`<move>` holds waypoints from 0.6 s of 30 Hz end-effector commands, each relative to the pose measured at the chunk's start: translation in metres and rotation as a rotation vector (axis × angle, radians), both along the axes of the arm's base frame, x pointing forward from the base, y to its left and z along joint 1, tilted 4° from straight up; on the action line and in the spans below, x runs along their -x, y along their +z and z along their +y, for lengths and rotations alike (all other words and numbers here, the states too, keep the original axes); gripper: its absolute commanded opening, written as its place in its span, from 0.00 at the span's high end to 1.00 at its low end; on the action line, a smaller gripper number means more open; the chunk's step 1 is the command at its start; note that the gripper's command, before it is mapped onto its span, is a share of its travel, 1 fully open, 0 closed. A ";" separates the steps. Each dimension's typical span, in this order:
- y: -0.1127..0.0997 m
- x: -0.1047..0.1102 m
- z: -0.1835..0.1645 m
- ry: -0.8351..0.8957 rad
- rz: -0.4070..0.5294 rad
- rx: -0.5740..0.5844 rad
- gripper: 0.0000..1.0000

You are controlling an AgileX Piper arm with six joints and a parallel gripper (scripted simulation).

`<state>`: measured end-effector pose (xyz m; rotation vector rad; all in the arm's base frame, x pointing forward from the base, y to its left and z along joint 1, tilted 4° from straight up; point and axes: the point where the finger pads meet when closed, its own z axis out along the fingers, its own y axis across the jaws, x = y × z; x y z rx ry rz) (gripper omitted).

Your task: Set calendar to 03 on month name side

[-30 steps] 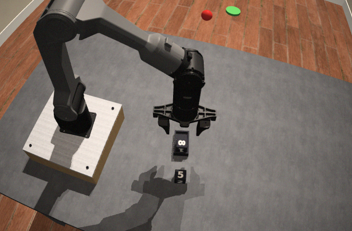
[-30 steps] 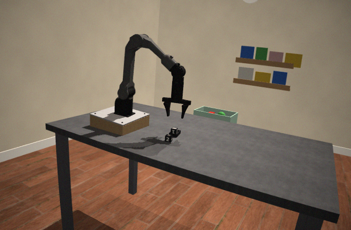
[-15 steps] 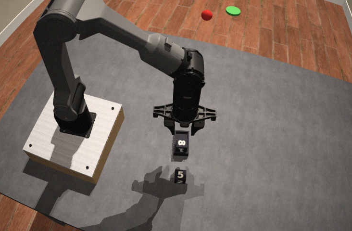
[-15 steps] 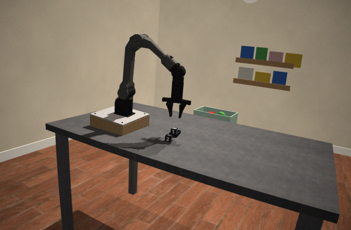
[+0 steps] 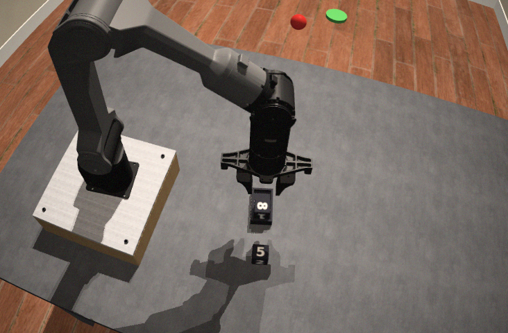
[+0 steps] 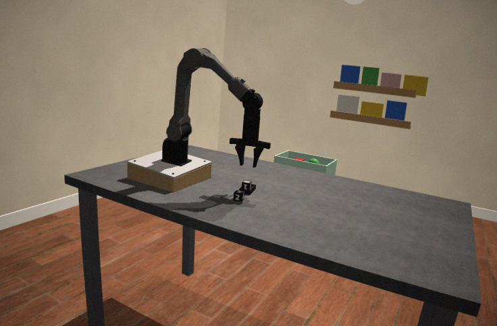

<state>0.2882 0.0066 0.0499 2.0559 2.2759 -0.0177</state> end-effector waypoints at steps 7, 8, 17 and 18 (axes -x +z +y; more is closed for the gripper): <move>0.000 0.000 0.000 0.002 -0.003 0.001 0.40; 0.000 0.000 0.000 0.002 -0.003 0.001 0.40; -0.004 0.000 0.000 0.002 0.001 0.002 0.40; -0.004 0.000 0.000 0.002 0.001 0.002 0.40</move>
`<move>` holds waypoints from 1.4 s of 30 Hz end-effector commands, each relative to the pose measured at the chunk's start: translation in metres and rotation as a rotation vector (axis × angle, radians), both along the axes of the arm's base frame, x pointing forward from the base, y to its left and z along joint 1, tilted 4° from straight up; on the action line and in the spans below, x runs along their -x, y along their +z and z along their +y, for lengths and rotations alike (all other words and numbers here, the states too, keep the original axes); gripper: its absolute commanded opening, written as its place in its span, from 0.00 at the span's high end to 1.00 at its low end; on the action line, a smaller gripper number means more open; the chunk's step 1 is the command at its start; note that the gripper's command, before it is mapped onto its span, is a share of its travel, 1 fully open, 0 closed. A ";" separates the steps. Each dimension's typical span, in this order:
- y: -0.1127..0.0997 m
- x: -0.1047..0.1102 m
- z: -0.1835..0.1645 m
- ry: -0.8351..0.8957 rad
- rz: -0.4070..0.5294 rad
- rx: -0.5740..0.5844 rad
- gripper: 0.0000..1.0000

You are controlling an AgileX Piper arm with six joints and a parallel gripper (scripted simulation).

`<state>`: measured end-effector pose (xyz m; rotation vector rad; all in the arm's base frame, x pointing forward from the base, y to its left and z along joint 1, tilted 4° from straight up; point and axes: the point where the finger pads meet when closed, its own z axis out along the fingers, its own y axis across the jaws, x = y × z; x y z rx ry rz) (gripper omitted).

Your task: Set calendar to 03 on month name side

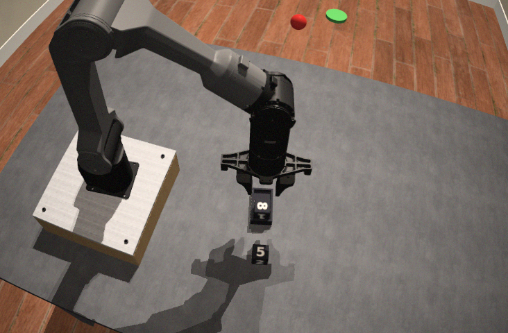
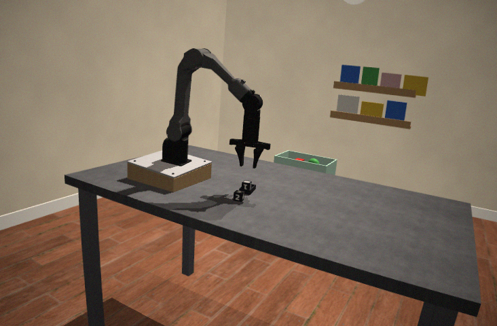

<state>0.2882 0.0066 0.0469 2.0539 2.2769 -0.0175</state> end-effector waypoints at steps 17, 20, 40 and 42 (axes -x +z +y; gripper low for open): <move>-0.021 0.000 -0.001 0.000 0.002 0.002 0.40; -0.025 -0.001 -0.001 0.000 0.002 0.002 0.40; -0.047 -0.002 -0.002 0.000 0.001 0.001 0.40; -0.048 -0.002 -0.002 0.000 0.000 0.001 0.40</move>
